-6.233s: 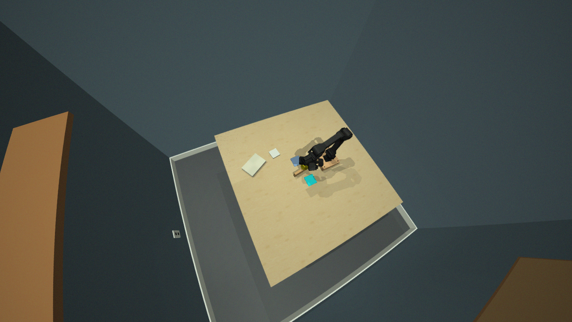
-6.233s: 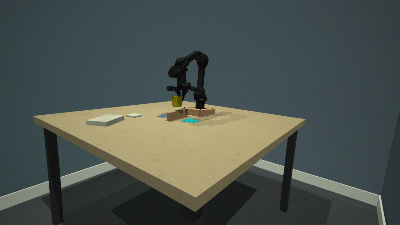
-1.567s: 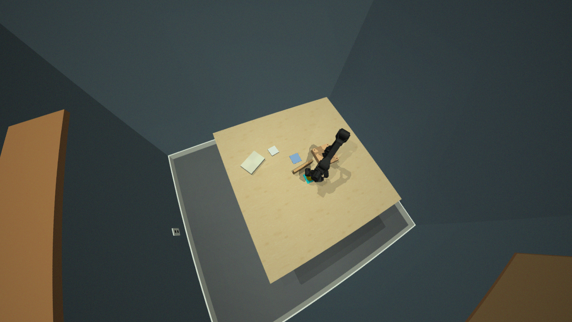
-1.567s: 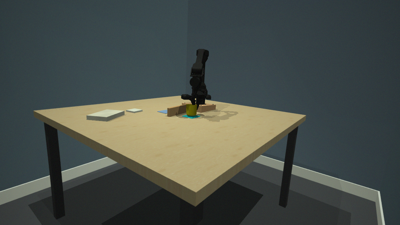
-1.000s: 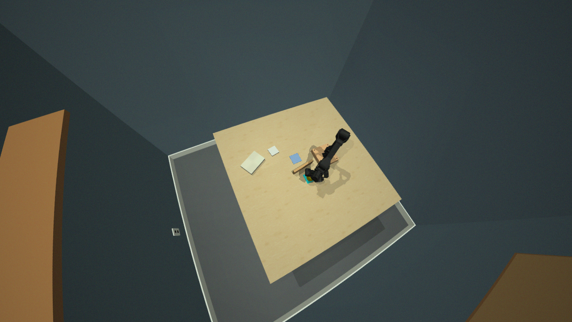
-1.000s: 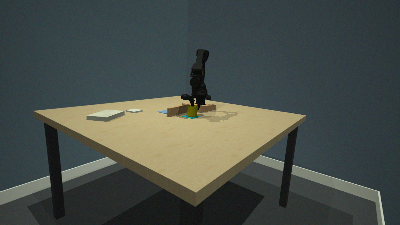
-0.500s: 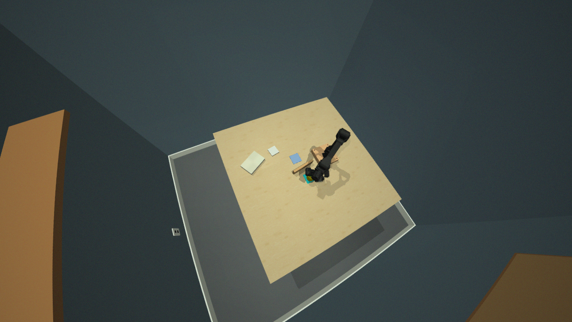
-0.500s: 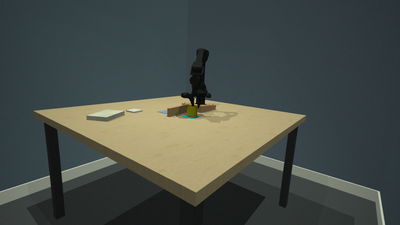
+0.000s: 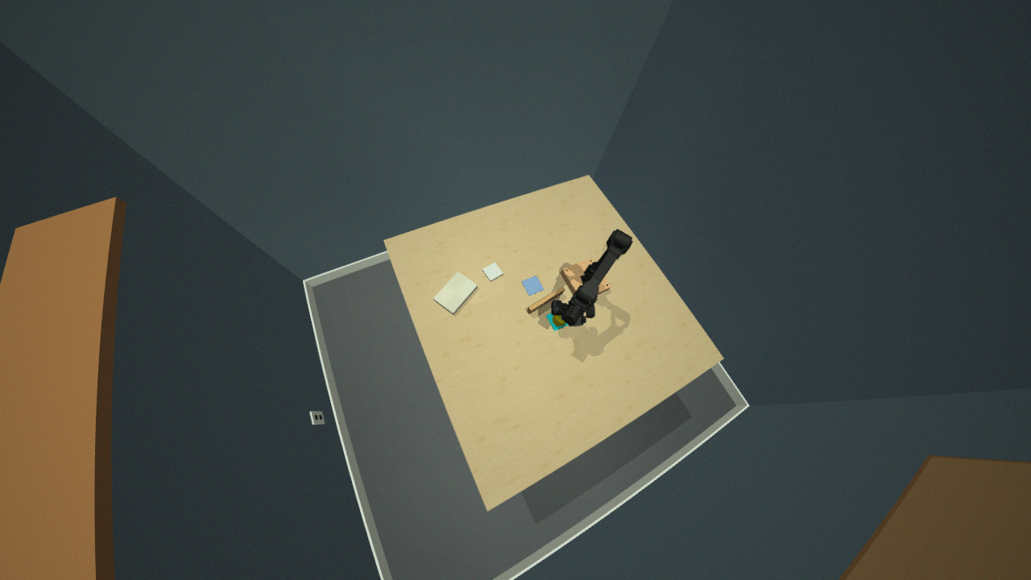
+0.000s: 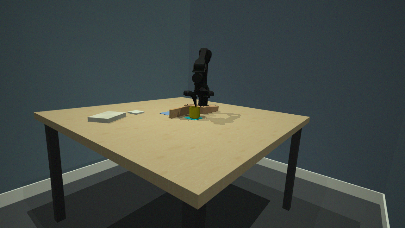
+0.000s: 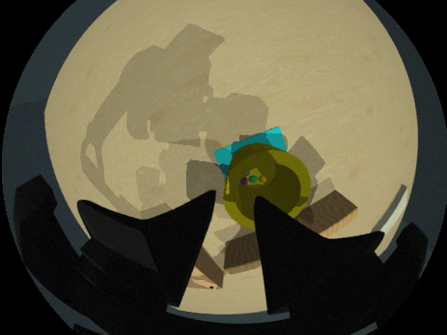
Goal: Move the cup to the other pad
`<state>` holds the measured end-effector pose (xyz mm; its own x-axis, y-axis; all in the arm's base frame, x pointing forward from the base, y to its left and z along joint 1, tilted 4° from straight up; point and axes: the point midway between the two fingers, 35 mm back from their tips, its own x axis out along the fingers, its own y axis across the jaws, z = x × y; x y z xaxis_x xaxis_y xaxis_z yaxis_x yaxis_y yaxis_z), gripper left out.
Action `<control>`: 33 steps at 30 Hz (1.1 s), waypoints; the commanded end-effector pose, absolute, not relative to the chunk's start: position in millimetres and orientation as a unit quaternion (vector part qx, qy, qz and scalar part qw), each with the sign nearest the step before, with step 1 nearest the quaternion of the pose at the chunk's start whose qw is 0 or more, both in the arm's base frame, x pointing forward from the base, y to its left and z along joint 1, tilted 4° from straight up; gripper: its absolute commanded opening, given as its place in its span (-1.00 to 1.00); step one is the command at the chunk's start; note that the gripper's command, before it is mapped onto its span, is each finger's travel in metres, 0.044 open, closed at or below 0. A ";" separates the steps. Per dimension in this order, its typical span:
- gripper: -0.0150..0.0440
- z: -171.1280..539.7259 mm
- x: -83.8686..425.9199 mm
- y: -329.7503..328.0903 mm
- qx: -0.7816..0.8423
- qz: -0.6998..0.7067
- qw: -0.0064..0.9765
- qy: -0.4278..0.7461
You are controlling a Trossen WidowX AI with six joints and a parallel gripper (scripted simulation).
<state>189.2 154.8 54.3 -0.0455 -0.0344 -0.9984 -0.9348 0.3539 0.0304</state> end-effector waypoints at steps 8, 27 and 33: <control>0.01 72.9 189.1 153.7 -0.400 0.402 0.566 0.598; 1.00 83.8 190.1 153.6 -0.401 0.400 0.563 0.601; 1.00 105.7 191.1 154.1 -0.401 0.401 0.564 0.600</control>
<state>189.5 152.8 90.7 -0.0536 -0.0404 -0.9977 -0.9320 0.3606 0.0355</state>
